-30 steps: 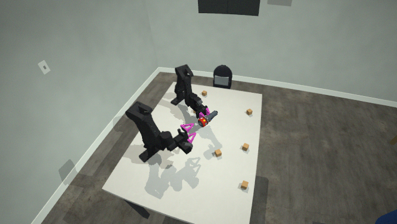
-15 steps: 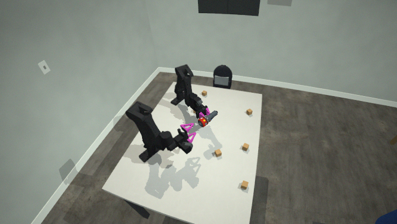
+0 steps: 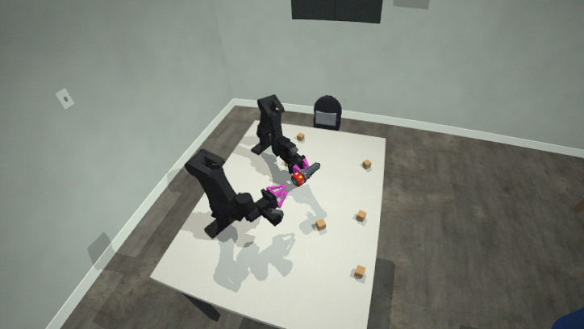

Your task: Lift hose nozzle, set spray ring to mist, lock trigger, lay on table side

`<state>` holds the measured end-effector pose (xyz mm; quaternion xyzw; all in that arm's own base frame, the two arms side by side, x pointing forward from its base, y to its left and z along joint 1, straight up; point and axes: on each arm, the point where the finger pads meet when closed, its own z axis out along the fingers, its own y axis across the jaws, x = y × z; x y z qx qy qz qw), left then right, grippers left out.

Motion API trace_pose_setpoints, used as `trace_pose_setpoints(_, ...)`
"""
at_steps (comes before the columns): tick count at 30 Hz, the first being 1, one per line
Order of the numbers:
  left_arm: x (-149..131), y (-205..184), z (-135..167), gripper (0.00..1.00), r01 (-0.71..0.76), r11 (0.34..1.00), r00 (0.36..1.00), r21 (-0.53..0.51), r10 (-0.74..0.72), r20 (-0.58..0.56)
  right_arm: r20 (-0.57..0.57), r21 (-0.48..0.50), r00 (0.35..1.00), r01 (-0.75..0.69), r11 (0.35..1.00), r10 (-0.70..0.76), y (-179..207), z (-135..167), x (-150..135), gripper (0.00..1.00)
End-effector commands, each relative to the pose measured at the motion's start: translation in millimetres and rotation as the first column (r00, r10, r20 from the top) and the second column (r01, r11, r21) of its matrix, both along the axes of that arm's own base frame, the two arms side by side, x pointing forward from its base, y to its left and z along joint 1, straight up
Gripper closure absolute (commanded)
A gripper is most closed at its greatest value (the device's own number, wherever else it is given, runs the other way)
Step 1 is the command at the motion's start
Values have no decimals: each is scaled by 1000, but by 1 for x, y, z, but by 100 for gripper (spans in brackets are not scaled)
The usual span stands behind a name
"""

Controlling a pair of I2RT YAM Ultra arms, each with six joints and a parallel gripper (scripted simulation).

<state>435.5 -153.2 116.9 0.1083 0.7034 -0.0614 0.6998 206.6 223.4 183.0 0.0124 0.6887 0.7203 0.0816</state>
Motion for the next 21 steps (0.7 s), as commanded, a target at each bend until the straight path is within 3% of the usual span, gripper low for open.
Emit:
trace_pose_setpoints(1, 8, -6, 59, 65, 13, 996, 985, -84, 2, 174, 64, 15, 998, 6, 1000, -7, 0, 8, 3, 62)
trace_pose_setpoints(14, 8, -6, 59, 65, 13, 996, 985, -84, 2, 174, 123, 31, 992, -6, 999, 2, 4, 26, 3, 62)
trace_pose_setpoints(16, 8, -6, 59, 65, 13, 996, 985, -84, 2, 174, 51, 13, 999, 6, 1000, -7, 5, 18, 9, 62)
trace_pose_setpoints(21, 8, -6, 59, 65, 13, 996, 985, -84, 2, 174, 5, 0, 1000, 19, 1000, -19, 10, 21, 21, 62)
